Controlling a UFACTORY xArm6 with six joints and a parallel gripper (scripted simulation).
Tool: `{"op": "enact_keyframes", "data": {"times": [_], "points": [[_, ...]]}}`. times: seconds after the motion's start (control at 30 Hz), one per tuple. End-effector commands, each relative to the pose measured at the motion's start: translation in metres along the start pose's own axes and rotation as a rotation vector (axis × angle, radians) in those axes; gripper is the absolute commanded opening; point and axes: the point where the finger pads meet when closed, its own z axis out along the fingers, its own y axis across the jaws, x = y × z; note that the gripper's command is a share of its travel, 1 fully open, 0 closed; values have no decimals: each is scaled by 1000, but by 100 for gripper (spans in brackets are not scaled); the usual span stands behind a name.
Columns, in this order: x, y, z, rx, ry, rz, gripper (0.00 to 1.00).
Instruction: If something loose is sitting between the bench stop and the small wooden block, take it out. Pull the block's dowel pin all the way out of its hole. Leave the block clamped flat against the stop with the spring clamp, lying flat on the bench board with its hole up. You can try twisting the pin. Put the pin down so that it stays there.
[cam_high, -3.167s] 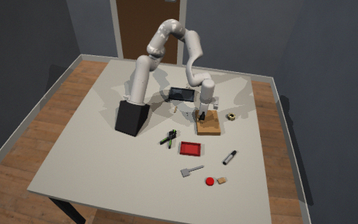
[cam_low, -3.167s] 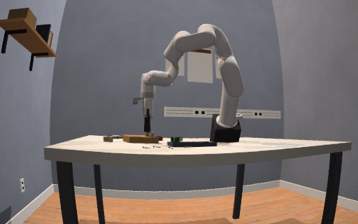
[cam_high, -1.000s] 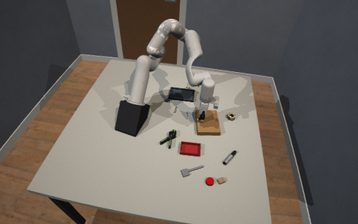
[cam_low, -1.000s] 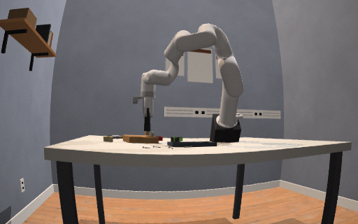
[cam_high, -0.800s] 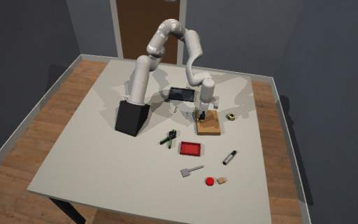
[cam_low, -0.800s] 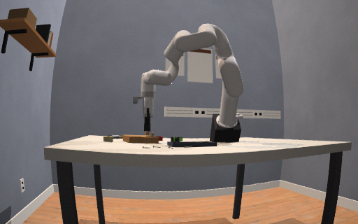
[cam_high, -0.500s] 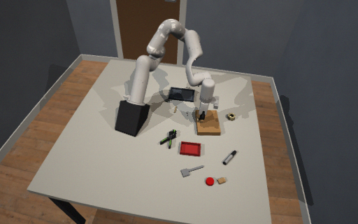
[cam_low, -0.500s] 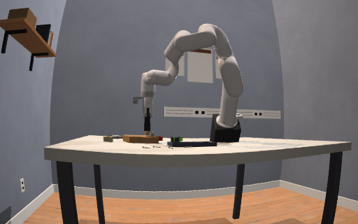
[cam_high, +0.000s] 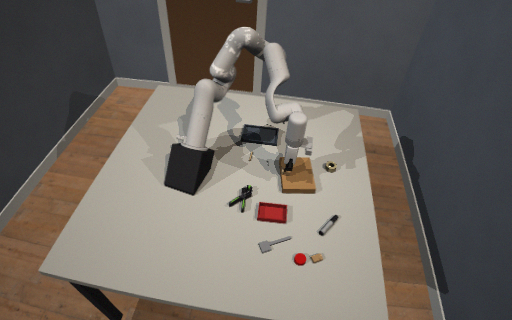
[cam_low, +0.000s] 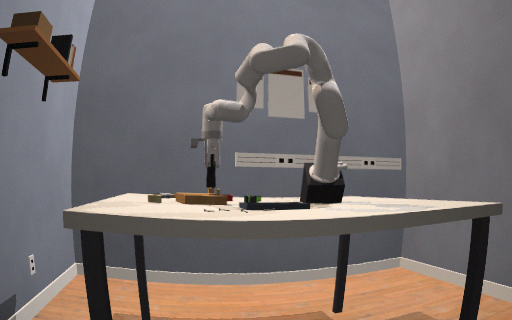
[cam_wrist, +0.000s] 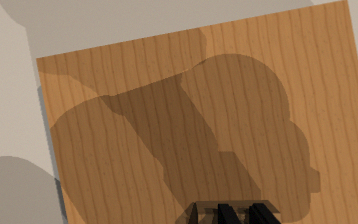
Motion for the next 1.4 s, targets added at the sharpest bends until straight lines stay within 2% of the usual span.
{"op": "enact_keyframes", "data": {"times": [0.0, 1.37], "points": [[0, 0, -1, -1, 3, -8, 0], [-10, -6, -1, -1, 3, -138, 0]]}}
